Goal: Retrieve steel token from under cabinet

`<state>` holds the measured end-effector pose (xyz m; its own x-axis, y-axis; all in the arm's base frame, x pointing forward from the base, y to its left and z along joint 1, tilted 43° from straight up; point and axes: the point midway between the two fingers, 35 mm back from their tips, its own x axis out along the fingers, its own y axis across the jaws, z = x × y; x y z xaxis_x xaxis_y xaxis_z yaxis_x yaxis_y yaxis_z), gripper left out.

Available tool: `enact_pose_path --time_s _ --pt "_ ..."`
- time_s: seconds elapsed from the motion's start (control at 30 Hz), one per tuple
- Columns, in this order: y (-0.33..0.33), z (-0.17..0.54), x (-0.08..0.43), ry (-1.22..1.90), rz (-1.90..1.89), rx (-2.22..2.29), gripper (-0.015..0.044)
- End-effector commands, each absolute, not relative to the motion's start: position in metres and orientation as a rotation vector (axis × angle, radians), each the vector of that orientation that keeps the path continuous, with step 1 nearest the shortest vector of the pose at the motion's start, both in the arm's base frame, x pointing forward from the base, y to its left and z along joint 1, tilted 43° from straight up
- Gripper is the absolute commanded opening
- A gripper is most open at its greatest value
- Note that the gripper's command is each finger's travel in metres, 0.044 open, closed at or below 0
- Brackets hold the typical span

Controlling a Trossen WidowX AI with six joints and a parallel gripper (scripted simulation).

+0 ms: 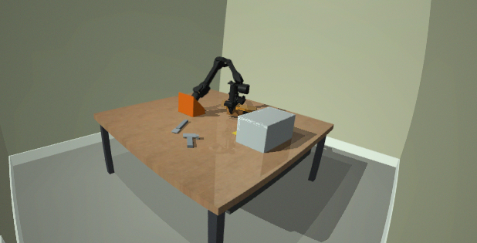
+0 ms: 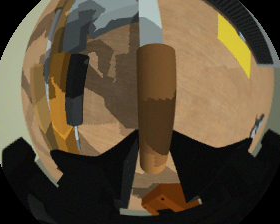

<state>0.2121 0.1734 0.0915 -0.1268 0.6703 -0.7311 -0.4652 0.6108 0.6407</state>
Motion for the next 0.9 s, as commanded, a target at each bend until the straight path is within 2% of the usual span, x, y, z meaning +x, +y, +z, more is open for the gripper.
enact_pose_path --time_s 0.0,0.87 --pt "0.174 0.093 0.213 1.361 1.012 0.164 0.0" --pt "0.159 0.078 0.22 1.315 1.068 0.097 0.0"
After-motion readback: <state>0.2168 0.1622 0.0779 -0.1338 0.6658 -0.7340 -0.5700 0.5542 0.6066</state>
